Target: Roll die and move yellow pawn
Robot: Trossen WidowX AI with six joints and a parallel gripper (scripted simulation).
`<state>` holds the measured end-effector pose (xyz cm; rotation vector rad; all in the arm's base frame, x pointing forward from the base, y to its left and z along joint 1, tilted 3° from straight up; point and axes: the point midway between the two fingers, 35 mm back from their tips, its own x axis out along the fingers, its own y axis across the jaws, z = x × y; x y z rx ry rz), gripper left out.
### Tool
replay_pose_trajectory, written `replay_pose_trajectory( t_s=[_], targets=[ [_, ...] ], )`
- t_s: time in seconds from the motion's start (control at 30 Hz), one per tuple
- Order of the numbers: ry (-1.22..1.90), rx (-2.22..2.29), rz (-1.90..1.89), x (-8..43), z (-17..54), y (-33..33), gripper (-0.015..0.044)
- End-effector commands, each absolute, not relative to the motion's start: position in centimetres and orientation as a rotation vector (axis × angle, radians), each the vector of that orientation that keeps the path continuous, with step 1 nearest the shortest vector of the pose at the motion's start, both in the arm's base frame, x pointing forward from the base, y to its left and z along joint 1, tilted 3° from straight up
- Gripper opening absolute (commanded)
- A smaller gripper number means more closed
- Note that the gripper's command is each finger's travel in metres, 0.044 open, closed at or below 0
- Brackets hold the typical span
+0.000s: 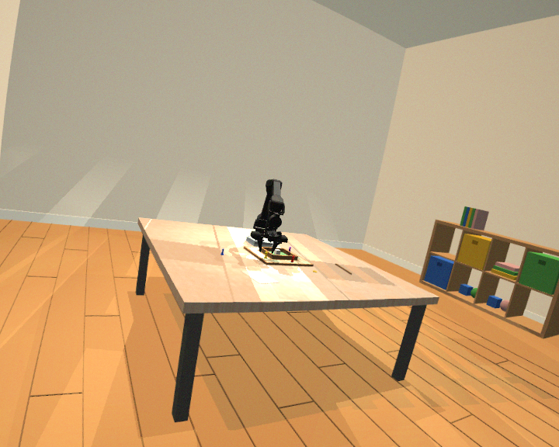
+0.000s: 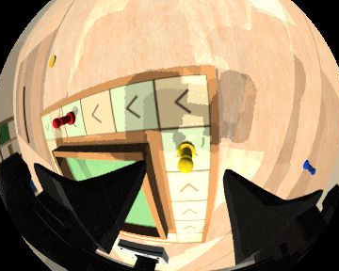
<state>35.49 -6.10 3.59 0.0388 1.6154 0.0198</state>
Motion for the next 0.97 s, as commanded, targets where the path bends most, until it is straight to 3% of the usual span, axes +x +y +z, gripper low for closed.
replay_pose_trajectory(
  t_s=[0.0,0.07,0.2,0.63,0.67,0.93],
  targets=[
    [1.587,0.036,0.021,35.9,6.9,-6.2,0.0394],
    [1.587,0.036,0.021,35.9,6.9,-6.2,0.044],
    [1.588,0.024,0.033,34.4,8.3,-5.1,0.044],
    [1.594,-0.075,0.143,18.9,15.1,1.0,0.044],
    [1.587,-0.063,0.124,22.1,14.7,0.3,0.044],
    [1.587,-0.063,0.124,22.1,14.7,0.3,0.044]
  ],
)
